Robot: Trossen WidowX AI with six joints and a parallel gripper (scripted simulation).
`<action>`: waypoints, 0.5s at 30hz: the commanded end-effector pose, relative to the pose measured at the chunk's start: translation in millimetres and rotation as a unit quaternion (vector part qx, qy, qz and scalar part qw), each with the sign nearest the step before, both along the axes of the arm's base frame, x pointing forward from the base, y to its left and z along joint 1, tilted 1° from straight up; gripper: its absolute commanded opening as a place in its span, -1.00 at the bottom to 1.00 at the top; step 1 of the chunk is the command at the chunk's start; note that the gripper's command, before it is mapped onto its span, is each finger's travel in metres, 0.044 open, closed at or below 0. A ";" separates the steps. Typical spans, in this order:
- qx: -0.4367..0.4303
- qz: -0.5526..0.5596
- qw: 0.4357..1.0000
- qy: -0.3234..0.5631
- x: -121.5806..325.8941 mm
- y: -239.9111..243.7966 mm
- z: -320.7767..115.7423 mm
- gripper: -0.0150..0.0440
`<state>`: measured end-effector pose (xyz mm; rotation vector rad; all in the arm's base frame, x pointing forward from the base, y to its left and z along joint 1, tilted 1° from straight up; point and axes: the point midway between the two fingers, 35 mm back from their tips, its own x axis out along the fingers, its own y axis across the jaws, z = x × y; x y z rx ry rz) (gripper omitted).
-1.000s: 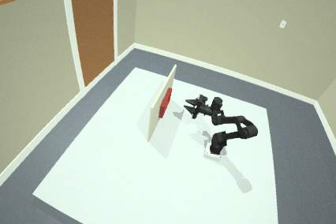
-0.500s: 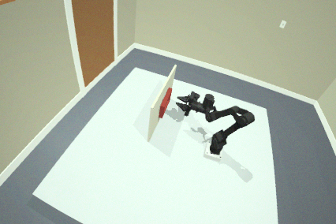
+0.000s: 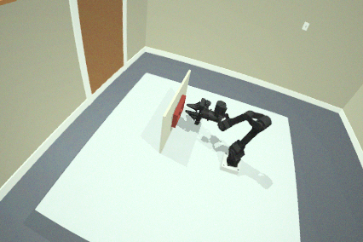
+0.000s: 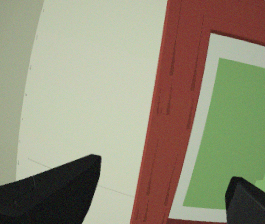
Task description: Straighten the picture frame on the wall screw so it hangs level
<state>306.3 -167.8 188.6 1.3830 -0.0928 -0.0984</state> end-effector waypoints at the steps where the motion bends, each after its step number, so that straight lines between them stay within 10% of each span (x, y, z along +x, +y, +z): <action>1: 0.002 -0.002 1.000 -0.001 0.4 -0.9 0.5 0.39; 15: 0.001 -0.002 1.000 -0.002 18.0 -3.8 1.7 0.39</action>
